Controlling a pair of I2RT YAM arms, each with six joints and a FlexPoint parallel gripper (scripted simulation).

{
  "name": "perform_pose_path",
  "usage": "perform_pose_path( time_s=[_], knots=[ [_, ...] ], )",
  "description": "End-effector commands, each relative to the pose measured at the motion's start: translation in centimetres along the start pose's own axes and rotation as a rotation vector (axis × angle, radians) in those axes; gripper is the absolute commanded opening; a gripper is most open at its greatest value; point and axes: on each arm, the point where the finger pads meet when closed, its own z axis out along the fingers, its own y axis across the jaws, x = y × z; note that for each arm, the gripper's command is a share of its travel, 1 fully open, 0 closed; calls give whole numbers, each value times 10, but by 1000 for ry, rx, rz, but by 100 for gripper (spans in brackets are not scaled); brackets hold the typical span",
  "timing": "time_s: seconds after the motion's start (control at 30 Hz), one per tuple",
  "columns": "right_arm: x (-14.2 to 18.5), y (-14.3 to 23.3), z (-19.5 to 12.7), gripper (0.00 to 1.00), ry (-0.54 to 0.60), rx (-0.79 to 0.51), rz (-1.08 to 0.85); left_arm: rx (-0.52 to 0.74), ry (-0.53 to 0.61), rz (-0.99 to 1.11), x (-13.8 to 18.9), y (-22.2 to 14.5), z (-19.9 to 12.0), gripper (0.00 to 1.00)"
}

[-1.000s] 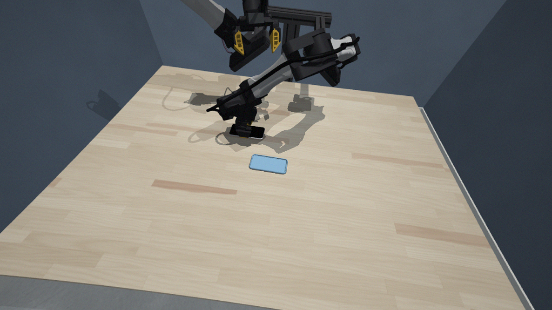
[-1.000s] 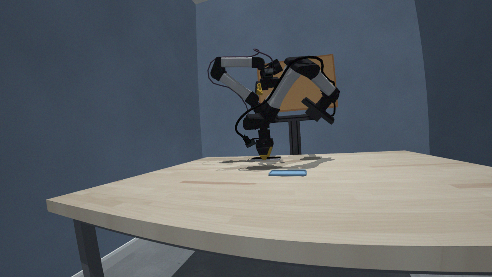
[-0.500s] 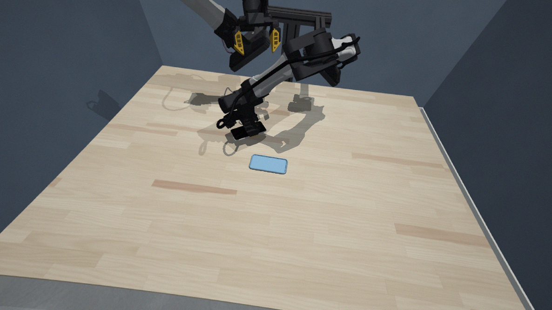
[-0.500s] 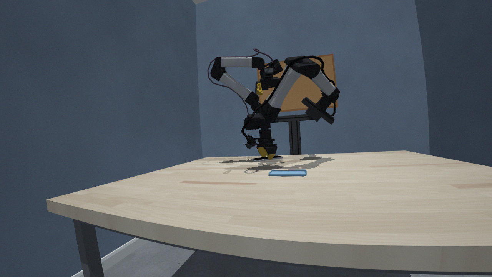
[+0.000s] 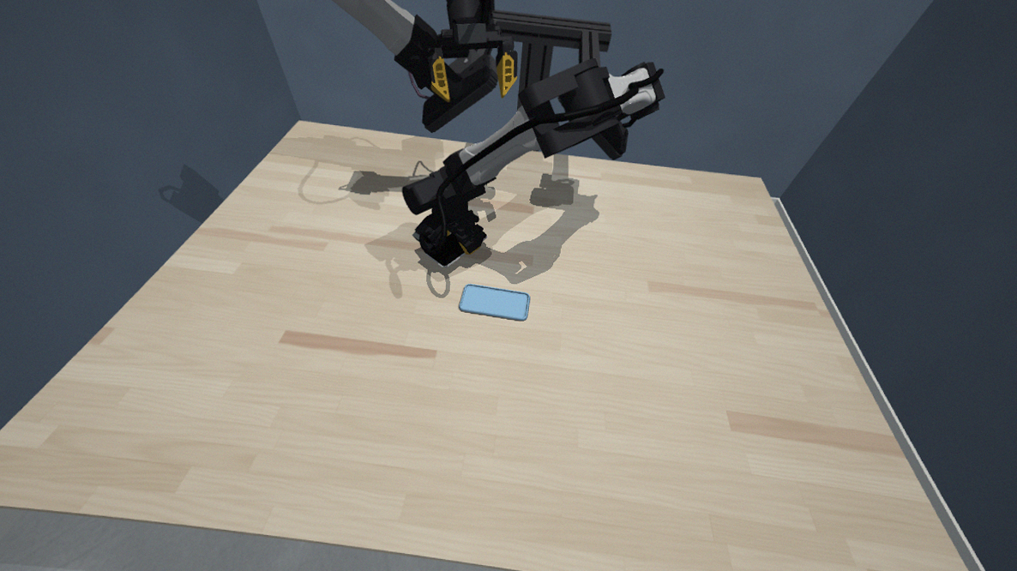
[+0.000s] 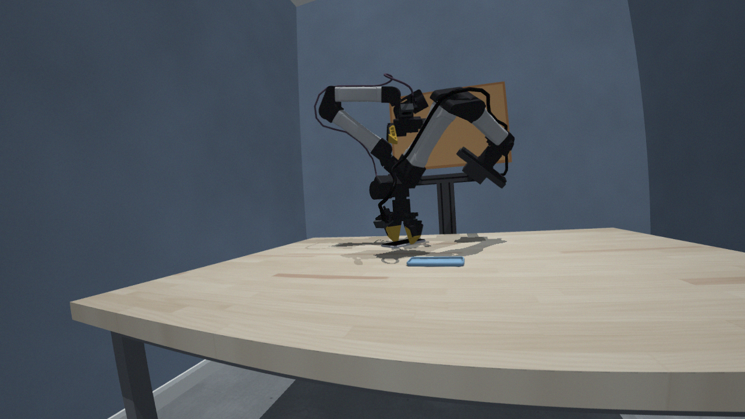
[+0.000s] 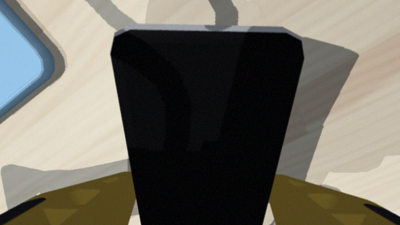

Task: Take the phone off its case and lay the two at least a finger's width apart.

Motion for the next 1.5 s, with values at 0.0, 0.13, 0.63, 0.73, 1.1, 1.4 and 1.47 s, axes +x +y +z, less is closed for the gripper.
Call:
perform_pose_path(
  time_s=[0.0,0.13,0.63,0.73,1.1,1.4,1.47],
  knots=[
    [-2,0,-2,100,-7,-6,8,-7,-8,-30,-5,0,17,61],
    [-2,0,-2,100,-7,-6,8,-7,0,-22,-13,2,23,61],
    [-2,0,-2,100,-7,-6,8,-4,-3,-24,-17,4,34,61],
    [-2,0,-2,100,-7,-6,8,-6,-18,-35,-17,3,34,72],
    [-2,0,-2,100,-7,-6,8,8,-30,-31,-12,0,-31,90],
    [1,0,-1,100,4,-10,-14,6,-9,-31,-6,-1,-39,90],
    [2,0,0,100,8,-11,-17,1,-9,-29,-6,0,-39,90]
  ],
)
